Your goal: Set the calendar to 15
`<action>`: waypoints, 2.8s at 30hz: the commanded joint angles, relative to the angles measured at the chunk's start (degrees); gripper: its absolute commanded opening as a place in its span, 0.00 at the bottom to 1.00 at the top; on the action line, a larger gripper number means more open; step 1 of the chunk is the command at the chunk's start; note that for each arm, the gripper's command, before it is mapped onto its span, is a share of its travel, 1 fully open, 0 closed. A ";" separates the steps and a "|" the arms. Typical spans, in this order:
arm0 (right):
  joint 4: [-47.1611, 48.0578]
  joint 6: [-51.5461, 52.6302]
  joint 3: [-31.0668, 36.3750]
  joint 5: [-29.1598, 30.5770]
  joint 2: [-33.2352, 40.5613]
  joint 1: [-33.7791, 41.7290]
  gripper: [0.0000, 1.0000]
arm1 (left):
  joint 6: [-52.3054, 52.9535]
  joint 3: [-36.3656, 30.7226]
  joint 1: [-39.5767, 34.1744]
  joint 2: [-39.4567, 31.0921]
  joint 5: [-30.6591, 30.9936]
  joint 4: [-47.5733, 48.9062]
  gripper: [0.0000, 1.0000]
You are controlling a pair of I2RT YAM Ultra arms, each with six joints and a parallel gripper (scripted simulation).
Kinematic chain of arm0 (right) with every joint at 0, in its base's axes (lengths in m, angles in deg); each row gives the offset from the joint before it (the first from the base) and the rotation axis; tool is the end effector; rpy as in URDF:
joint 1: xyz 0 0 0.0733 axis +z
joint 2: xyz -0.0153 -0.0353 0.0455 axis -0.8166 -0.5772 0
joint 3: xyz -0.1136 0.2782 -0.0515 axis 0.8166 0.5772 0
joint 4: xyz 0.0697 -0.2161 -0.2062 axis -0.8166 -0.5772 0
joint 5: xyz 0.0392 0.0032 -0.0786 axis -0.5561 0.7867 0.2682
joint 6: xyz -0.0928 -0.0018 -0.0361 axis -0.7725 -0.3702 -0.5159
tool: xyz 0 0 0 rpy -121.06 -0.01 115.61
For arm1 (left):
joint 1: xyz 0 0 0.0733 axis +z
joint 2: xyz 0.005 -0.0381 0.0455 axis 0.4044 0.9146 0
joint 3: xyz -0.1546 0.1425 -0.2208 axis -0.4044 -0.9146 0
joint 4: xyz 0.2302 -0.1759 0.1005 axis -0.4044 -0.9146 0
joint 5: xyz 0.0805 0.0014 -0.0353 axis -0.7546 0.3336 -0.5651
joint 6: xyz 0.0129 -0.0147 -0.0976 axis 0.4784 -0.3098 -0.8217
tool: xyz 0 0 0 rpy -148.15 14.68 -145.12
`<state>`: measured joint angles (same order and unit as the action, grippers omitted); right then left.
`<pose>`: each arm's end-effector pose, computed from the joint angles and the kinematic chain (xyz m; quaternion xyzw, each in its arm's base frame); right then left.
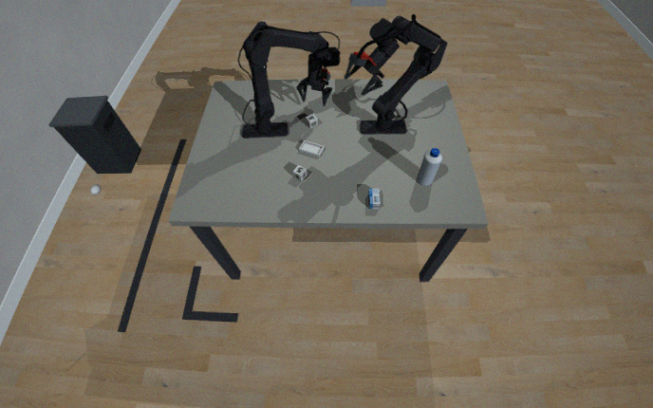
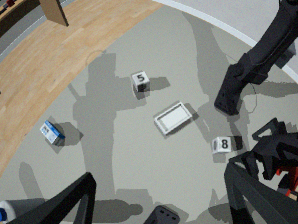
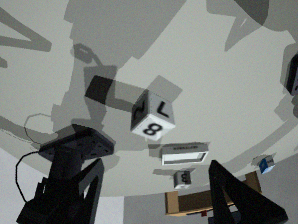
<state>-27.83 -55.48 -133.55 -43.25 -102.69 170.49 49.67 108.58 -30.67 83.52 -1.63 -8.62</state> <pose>-0.1071 0.2718 0.1952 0.9621 -0.2170 0.1648 0.0052 0.0633 -0.0968 0.4001 0.3798 0.8191 -0.2416 0.3557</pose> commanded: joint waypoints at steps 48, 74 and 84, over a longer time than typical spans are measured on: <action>8.27 94.95 14.24 -26.74 11.87 -29.38 1.00 | -0.66 -6.47 -34.57 -34.30 -0.93 -14.05 1.00; 4.81 123.11 14.43 -34.63 18.78 -44.17 1.00 | -0.65 -6.56 -35.41 -35.25 -0.88 -14.04 1.00; 4.08 123.34 14.44 -34.59 18.78 -44.13 0.89 | -0.65 -6.56 -35.41 -35.25 -0.88 -14.04 1.00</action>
<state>-22.26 66.92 -118.25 -77.79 -85.24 126.47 49.34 102.63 -65.57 49.21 -2.33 -22.28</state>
